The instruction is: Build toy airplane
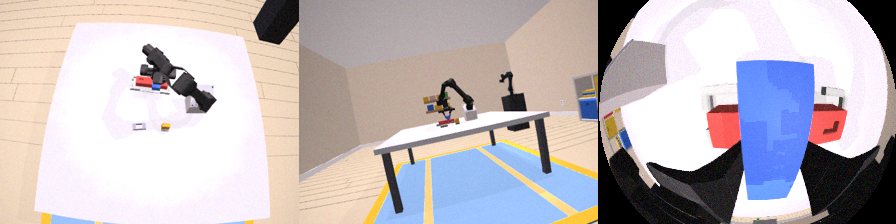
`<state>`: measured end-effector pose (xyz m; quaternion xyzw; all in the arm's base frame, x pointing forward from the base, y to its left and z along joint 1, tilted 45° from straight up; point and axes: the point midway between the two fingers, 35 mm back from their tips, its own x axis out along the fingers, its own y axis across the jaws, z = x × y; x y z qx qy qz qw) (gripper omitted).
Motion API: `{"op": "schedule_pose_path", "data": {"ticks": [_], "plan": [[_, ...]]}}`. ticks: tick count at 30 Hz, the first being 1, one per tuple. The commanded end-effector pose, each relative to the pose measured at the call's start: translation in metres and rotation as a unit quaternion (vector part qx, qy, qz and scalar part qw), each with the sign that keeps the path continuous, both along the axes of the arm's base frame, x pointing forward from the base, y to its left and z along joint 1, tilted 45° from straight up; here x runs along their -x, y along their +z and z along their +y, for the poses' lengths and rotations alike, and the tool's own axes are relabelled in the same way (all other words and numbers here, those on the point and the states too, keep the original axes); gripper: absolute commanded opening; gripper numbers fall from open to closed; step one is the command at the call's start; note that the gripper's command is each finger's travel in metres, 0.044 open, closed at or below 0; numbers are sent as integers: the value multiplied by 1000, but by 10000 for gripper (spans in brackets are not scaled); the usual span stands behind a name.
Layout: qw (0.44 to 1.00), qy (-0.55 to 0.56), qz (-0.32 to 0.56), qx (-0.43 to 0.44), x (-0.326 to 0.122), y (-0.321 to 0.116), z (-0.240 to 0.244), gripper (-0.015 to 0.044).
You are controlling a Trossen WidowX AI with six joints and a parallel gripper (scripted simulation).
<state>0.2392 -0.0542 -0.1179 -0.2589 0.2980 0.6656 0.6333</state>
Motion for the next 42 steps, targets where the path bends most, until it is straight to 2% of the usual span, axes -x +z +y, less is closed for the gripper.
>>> {"op": "schedule_pose_path", "data": {"ticks": [1, 14, 20, 26, 33, 37, 42], "plan": [[1000, 0, -1, 0, 0, 0, 0, 104], [1000, 0, -1, 0, 0, 0, 0, 440], [1000, 0, 0, 0, -1, 2, -2, 440], [1000, -2, 4, -1, -6, 59, -58, 440], [1000, -8, 9, -1, -8, 59, -62, 440], [986, -120, 116, 10, -8, 59, -62, 440], [918, -285, 274, 24, -8, 59, -63, 440]]}}
